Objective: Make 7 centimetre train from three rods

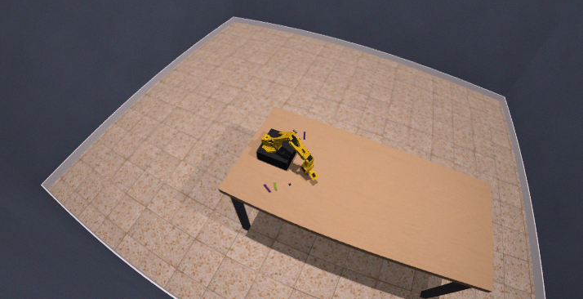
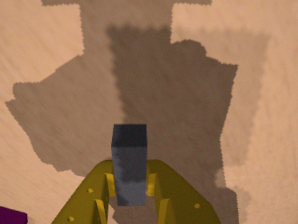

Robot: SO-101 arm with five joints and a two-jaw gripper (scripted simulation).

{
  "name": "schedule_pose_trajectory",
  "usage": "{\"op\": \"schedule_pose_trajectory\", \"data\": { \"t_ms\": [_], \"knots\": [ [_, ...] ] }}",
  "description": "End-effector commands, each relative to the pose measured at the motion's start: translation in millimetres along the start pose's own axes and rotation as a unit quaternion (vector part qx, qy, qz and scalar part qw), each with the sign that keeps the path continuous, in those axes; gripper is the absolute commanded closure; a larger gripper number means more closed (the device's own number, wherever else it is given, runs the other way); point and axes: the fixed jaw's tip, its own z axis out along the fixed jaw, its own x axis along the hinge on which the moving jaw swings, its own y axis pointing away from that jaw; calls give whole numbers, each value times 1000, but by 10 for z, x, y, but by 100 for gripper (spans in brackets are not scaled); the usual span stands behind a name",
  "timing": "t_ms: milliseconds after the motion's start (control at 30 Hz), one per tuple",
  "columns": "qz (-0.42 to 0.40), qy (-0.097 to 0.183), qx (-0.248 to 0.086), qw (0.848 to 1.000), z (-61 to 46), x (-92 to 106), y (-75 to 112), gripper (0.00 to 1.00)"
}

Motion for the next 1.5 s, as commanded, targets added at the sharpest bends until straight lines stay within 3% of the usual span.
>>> {"op": "schedule_pose_trajectory", "data": {
  "t_ms": [0, 267, 433, 1133, 1467],
  "knots": [
    [0, -6, -3, 1000, -89, -21, 4, 100],
    [0, -6, -3, 1000, -261, -18, -13, 100],
    [0, -6, -3, 1000, -314, -14, -19, 100],
    [-27, -6, -3, 1000, -318, -20, -57, 100],
    [-118, -7, -3, 993, -309, -41, -183, 100]
  ]
}}
